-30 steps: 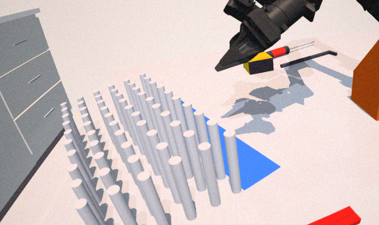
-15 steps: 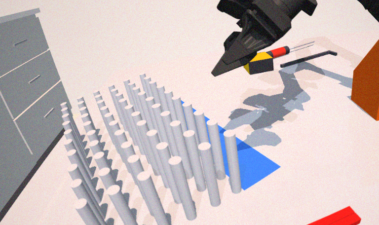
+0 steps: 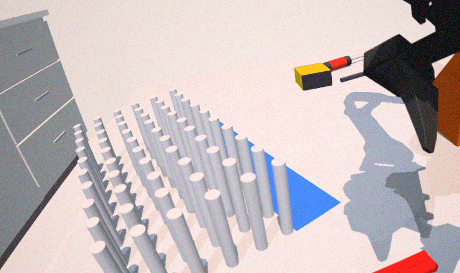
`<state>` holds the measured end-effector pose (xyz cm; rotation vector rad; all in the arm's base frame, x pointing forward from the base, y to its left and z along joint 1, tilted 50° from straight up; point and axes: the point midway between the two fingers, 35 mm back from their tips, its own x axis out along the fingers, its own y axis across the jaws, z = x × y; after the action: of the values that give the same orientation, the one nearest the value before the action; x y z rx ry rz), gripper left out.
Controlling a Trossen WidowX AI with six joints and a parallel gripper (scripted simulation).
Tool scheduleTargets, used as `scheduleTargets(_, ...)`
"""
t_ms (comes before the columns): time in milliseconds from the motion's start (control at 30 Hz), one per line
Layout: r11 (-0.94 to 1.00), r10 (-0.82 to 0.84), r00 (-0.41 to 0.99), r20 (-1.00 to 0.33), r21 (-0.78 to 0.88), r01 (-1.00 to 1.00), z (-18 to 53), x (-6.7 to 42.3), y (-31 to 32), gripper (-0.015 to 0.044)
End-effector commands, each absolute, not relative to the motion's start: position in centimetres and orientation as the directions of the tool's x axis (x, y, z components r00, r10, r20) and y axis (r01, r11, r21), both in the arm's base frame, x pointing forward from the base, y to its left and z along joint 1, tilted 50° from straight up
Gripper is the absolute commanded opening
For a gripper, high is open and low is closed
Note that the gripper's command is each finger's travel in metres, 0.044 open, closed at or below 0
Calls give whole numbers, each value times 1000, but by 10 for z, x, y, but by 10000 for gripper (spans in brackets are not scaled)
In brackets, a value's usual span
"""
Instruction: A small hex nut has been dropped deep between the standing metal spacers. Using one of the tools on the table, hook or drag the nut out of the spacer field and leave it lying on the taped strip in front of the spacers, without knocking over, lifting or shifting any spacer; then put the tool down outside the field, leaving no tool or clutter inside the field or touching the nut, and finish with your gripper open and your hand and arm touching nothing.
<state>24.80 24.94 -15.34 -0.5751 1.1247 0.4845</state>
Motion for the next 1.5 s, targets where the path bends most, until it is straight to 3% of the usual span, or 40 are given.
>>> scheduleTargets(0, 697, -45, 262, -964, -218, -683, -194, 189, 263, 440)
scheduleTargets(233, 574, -245, 220, -944, -324, -752, -240, 107, 259, 440)
scheduleTargets(433, 572, -248, 221, -943, -326, -752, -242, 106, 257, 440)
scheduleTargets(633, 572, -249, 222, -943, -328, -752, -285, 110, 217, 440)
scheduleTargets(1100, 577, -247, 220, -944, -325, -749, -286, 113, 218, 440)
scheduleTargets(1300, 577, -247, 220, -944, -325, -749, -286, 113, 218, 282)
scheduleTargets(1467, 577, -247, 220, -944, -325, -749, -286, 113, 218, 280)
